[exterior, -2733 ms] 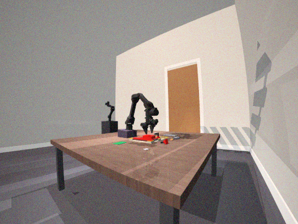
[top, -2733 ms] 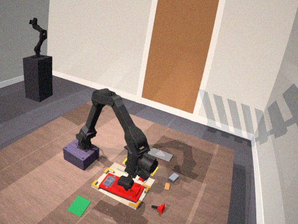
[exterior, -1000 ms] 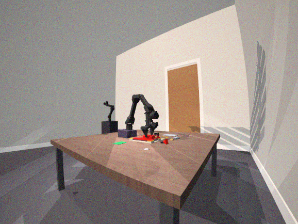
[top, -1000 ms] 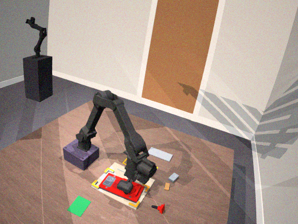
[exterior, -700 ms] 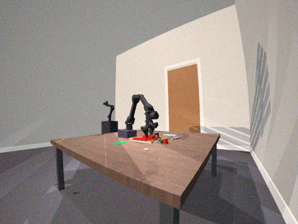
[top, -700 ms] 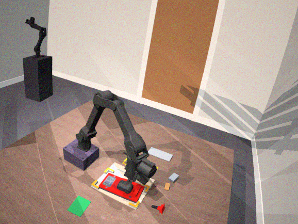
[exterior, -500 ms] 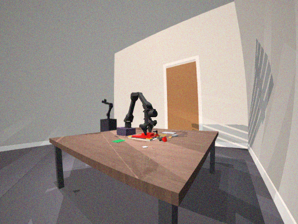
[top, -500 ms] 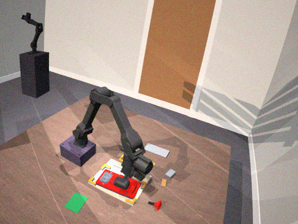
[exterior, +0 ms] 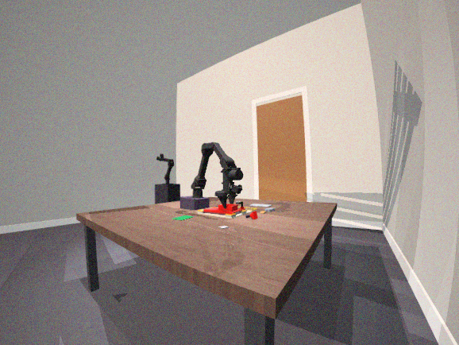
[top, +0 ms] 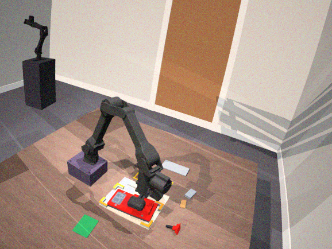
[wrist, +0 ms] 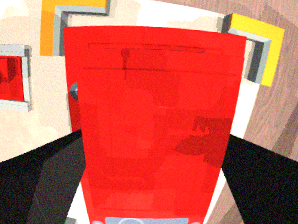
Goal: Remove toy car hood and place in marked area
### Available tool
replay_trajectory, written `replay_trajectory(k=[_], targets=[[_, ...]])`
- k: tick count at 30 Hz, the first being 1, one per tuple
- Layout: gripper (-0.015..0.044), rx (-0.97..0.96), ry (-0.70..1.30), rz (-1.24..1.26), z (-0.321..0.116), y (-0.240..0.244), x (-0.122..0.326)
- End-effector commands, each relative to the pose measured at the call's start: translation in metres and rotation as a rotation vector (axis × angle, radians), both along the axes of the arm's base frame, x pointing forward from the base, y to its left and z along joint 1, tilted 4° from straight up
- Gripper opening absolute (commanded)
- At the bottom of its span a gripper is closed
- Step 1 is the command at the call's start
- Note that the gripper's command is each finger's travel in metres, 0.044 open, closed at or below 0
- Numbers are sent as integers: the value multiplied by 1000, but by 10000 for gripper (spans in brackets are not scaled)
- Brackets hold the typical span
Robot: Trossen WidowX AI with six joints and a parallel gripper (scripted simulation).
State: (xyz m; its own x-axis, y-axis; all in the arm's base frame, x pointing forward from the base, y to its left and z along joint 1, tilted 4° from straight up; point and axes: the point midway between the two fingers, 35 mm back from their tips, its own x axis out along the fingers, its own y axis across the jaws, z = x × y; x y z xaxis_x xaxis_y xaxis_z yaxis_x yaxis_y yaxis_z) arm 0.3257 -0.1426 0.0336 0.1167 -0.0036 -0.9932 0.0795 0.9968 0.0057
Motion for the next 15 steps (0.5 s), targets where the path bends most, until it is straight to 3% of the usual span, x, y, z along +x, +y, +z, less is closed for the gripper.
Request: replay_trajectory(k=[1,15], targets=[[0,1,0,0,3,0,0],[0,0,0,0,12,0,-1]])
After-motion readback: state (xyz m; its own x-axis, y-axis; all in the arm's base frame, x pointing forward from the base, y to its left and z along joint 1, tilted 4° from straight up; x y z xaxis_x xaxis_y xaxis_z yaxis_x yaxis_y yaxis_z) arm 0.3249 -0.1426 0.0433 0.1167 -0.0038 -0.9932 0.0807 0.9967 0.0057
